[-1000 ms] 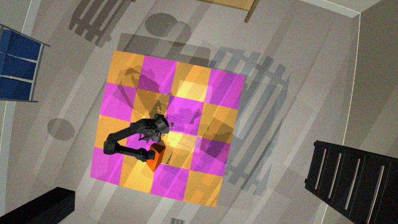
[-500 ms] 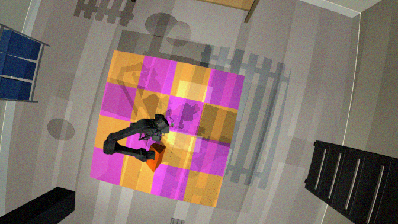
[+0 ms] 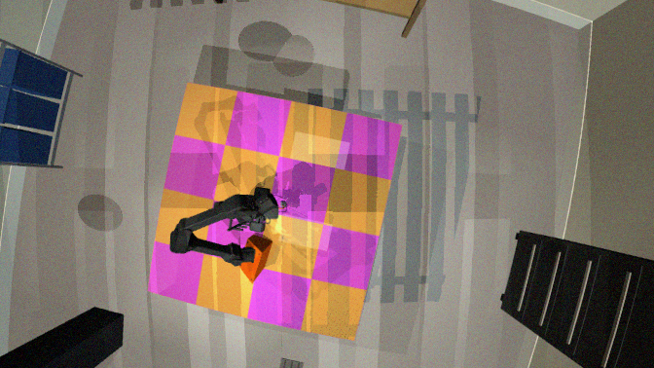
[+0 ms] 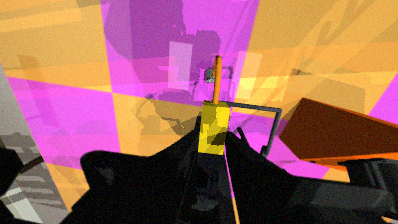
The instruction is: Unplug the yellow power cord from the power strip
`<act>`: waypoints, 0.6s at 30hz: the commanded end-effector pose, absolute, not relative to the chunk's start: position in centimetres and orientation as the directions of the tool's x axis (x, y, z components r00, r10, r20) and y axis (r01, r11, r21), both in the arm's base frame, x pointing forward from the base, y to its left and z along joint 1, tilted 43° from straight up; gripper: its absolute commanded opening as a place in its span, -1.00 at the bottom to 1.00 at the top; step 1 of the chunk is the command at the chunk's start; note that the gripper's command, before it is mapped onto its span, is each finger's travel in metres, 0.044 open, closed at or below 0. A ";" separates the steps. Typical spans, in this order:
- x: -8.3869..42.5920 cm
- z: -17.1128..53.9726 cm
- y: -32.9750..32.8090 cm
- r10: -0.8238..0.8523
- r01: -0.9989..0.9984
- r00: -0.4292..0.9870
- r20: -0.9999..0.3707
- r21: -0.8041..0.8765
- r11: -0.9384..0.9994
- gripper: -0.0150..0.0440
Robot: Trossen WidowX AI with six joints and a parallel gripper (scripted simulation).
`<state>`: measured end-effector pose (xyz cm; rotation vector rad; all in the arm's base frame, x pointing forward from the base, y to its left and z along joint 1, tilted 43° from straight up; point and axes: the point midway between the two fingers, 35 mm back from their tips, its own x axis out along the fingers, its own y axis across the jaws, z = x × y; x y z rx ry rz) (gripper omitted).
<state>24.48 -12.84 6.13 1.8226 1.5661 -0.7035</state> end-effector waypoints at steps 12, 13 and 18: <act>24.6 4.7 -14.9 0.648 0.988 0.155 -0.745 0.119 -0.100 -0.49; 24.6 4.6 -15.0 0.648 0.988 0.155 -0.746 0.119 -0.100 -0.49; 24.6 4.7 -14.5 0.650 0.988 0.157 -0.744 0.118 -0.103 -0.14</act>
